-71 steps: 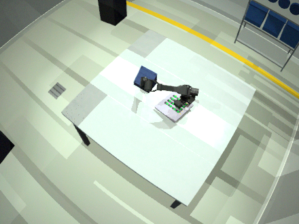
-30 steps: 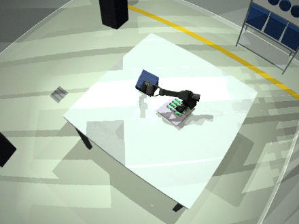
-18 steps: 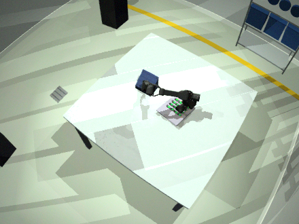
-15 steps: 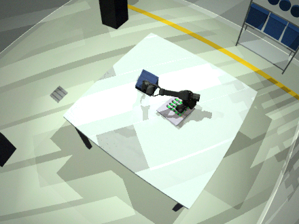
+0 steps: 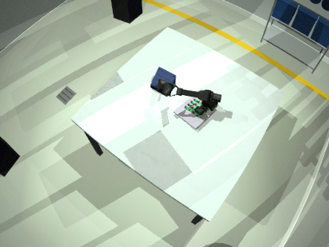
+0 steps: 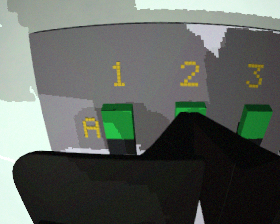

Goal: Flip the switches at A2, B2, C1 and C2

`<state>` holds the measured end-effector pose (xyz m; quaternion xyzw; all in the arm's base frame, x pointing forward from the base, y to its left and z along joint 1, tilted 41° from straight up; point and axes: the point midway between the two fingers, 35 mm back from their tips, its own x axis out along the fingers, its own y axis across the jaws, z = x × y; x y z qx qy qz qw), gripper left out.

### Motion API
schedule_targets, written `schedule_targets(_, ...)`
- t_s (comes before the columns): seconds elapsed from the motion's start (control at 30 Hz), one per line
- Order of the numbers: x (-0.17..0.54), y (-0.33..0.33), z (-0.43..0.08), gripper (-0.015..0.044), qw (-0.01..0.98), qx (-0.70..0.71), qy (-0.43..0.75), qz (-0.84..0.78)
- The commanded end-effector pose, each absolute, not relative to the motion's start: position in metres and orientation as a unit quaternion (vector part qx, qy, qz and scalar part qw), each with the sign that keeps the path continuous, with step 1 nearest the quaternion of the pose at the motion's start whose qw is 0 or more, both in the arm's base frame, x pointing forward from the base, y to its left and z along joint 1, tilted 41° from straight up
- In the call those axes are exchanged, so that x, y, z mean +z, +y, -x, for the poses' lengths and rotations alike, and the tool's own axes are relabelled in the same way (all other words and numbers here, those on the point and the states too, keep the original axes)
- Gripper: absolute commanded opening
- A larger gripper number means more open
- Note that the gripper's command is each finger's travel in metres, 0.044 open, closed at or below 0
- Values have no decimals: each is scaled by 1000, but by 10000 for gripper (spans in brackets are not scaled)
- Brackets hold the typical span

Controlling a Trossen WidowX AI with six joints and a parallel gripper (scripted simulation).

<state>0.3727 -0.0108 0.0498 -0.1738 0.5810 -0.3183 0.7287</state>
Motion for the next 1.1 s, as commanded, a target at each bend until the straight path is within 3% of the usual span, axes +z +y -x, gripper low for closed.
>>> schedule_targets(0.0, 49, -13, -373, 0, 727, -319, 582, 176)
schedule_targets(0.4, 48, -14, -373, 0, 727, -319, 582, 176)
schedule_targets(0.6, 95, 31, -362, 0, 734, -316, 573, 180)
schedule_targets(1.07, 75, 28, -326, 0, 731, -316, 577, 179)
